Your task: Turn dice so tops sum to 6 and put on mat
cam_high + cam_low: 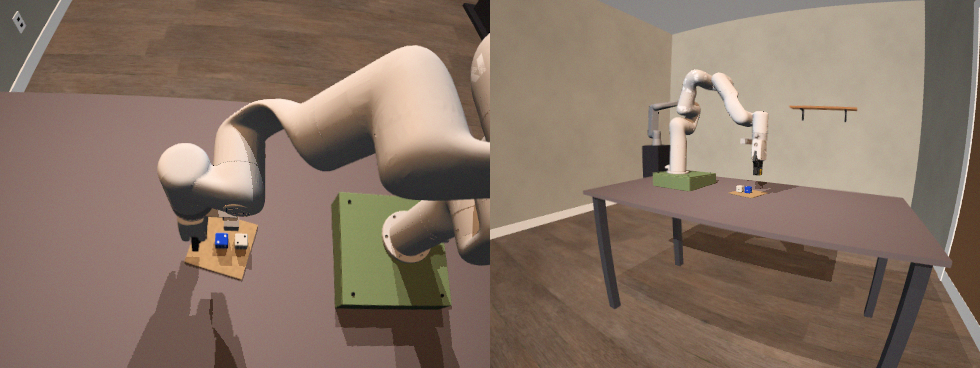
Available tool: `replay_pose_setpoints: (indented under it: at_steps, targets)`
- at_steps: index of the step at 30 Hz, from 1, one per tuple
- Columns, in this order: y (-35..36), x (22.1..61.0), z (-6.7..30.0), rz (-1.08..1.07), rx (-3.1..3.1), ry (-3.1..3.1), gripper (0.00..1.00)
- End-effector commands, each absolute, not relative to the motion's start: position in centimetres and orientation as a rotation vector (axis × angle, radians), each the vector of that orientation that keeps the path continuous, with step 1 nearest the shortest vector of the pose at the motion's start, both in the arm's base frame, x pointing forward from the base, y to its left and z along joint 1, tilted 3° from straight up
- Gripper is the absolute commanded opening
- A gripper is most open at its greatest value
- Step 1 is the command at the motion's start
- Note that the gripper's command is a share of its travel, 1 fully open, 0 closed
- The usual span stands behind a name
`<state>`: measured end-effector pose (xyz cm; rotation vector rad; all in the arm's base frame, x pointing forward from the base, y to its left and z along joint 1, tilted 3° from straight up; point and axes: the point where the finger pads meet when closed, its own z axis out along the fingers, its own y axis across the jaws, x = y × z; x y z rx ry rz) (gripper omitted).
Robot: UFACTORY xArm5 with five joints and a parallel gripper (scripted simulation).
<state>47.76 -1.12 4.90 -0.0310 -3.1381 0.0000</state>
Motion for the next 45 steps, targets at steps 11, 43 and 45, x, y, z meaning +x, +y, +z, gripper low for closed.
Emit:
replay_pose_setpoints:
  at_steps: [11,43,45]
  targets:
    - [-0.8,47.9,-1.0,0.0,-0.031,-3.141,0.27]
    - [-0.6,47.9,-3.8,0.0,-0.031,-3.142,0.27]
    - [-0.6,47.9,-3.8,0.0,-0.031,-3.142,0.27]
